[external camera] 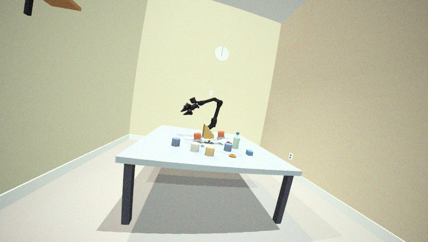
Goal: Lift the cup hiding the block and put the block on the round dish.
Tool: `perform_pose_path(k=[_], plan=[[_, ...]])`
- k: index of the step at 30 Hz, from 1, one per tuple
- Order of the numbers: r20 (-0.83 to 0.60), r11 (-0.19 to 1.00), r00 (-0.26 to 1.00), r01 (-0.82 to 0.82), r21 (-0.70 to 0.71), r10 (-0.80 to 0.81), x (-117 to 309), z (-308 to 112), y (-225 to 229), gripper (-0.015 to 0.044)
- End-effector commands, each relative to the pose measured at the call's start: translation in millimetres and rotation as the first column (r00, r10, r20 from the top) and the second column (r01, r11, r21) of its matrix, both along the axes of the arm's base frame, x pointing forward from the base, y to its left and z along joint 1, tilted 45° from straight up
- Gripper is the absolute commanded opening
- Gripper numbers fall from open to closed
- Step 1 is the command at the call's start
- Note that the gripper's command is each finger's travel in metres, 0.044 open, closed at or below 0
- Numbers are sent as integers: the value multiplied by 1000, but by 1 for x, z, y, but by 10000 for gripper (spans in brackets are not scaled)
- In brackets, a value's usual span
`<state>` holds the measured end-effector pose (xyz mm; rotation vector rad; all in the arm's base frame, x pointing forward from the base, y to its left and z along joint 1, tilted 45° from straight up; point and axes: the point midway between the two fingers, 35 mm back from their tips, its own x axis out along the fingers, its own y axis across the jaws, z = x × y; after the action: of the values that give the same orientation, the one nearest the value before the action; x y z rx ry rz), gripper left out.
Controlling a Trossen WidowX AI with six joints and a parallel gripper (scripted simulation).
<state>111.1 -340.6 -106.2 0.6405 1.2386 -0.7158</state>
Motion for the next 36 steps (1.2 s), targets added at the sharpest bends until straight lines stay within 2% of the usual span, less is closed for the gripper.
perform_pose_path(k=[1,10,19,27,36], plan=[[50,992,993,-109,63,105,13,9,23,440],[205,921,928,-348,172,312,38,37,77,440],[400,801,798,-560,213,451,59,74,132,440],[584,683,639,-706,187,501,73,116,181,440],[769,582,429,-808,92,474,85,172,233,440]])
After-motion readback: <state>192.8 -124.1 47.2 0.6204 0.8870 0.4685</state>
